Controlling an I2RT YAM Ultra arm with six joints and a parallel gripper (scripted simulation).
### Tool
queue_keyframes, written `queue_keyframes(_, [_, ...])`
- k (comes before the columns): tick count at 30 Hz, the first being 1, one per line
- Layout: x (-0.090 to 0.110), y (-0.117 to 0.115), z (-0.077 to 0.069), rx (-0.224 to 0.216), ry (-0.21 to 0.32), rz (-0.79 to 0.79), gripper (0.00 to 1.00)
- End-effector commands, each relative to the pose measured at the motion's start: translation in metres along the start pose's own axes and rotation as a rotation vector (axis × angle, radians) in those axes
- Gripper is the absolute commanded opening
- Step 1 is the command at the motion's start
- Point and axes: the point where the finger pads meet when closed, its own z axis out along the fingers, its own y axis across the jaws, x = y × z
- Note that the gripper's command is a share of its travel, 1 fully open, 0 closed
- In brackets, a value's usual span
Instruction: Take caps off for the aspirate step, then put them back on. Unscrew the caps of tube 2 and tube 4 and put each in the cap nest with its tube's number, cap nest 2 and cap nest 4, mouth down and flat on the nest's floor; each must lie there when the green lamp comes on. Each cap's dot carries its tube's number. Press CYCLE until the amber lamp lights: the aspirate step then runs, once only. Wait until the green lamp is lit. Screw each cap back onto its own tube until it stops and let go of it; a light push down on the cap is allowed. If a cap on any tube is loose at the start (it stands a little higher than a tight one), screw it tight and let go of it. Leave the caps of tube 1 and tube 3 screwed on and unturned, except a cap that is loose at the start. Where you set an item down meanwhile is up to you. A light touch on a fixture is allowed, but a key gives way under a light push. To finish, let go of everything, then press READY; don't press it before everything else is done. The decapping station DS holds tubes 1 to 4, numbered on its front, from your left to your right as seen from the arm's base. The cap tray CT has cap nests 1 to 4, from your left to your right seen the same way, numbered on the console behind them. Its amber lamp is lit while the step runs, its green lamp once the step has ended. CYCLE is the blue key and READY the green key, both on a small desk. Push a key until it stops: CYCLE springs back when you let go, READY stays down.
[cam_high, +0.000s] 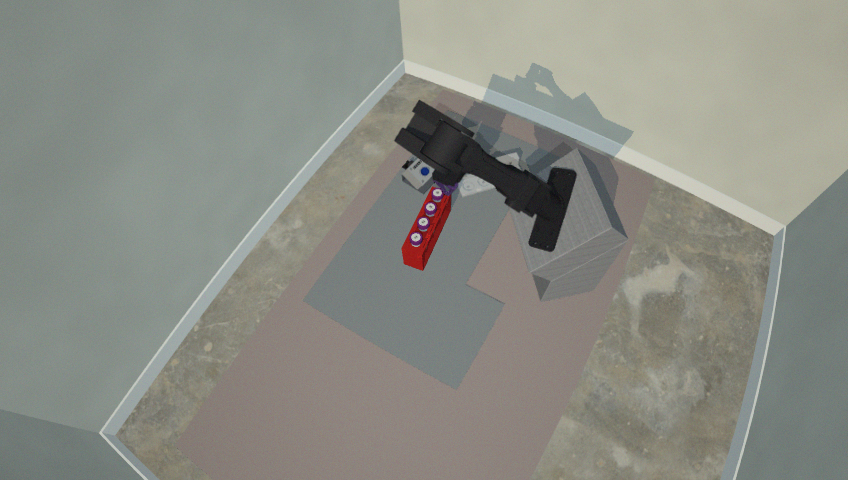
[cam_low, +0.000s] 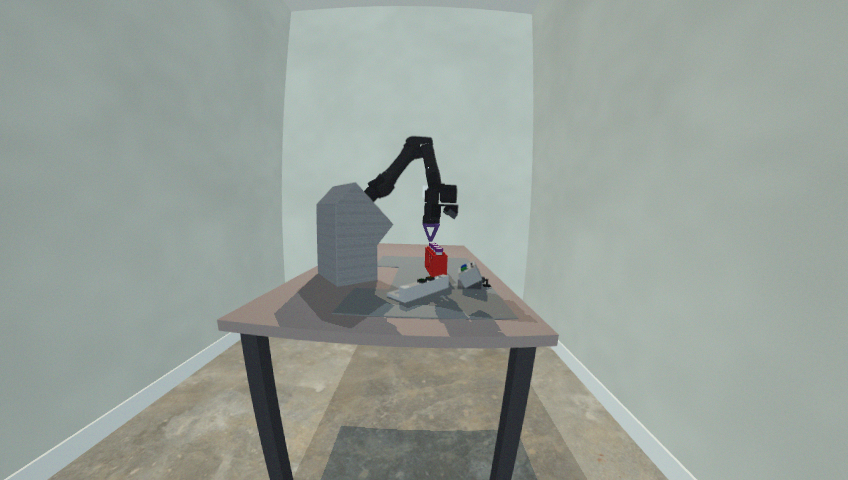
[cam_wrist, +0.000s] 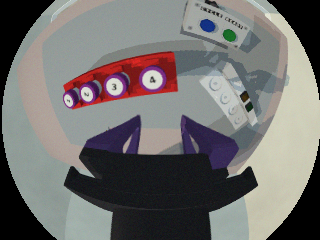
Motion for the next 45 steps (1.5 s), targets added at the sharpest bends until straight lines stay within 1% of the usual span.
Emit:
queue_keyframes(1, [-0.004,0.008,-0.003,0.020,-0.010,0.278,0.49])
queue_keyframes(4, [-0.004,0.008,-0.003,0.021,-0.011,0.296,0.49])
queue_keyframes(6, [-0.007,0.024,-0.003,0.020,-0.013,0.462,0.49])
queue_keyframes(7, [-0.007,0.024,-0.003,0.020,-0.013,0.462,0.49])
queue_keyframes(8, [-0.009,0.032,-0.002,0.019,-0.013,0.546,0.49])
queue_keyframes(9, [-0.009,0.032,-0.002,0.019,-0.013,0.546,0.49])
queue_keyframes(10, [-0.010,0.041,-0.002,0.018,-0.014,0.629,0.49])
queue_keyframes(11, [-0.010,0.041,-0.002,0.018,-0.014,0.629,0.49])
queue_keyframes(12, [-0.012,0.049,-0.002,0.017,-0.015,0.709,0.49])
queue_keyframes(13, [-0.012,0.049,-0.002,0.017,-0.015,0.712,0.49])
queue_keyframes(14, [-0.014,0.057,-0.002,0.016,-0.016,0.792,0.49])
queue_keyframes(15, [-0.014,0.057,-0.002,0.017,-0.016,0.796,0.49])
queue_keyframes(16, [-0.015,0.065,-0.002,0.016,-0.016,0.877,0.49])
queue_keyframes(17, [-0.015,0.065,-0.002,0.016,-0.017,0.879,0.49])
queue_keyframes(18, [-0.017,0.074,-0.002,0.015,-0.017,0.961,0.49])
queue_keyframes(21, [-0.017,0.074,-0.002,0.015,-0.017,0.962,0.49])
queue_keyframes(24, [-0.022,0.098,-0.001,0.012,-0.018,1.192,0.49])
queue_keyframes(25, [-0.022,0.098,-0.001,0.012,-0.019,1.212,0.49])
queue_keyframes(26, [-0.024,0.107,-0.001,0.011,-0.018,1.276,0.49])
queue_keyframes(28, [-0.024,0.107,-0.001,0.011,-0.020,1.296,0.49])
queue_keyframes(29, [-0.026,0.114,-0.001,0.010,-0.021,1.379,0.49])
queue_keyframes(30, [-0.026,0.114,-0.001,0.010,-0.021,1.379,0.49])
queue_keyframes(31, [-0.026,0.114,-0.001,0.009,-0.021,1.458,0.49])
queue_keyframes(40, [-0.026,0.114,-0.001,0.009,-0.021,1.458,0.49])
queue_keyframes(45, [-0.026,0.114,0.014,0.009,-0.021,1.458,0.49])
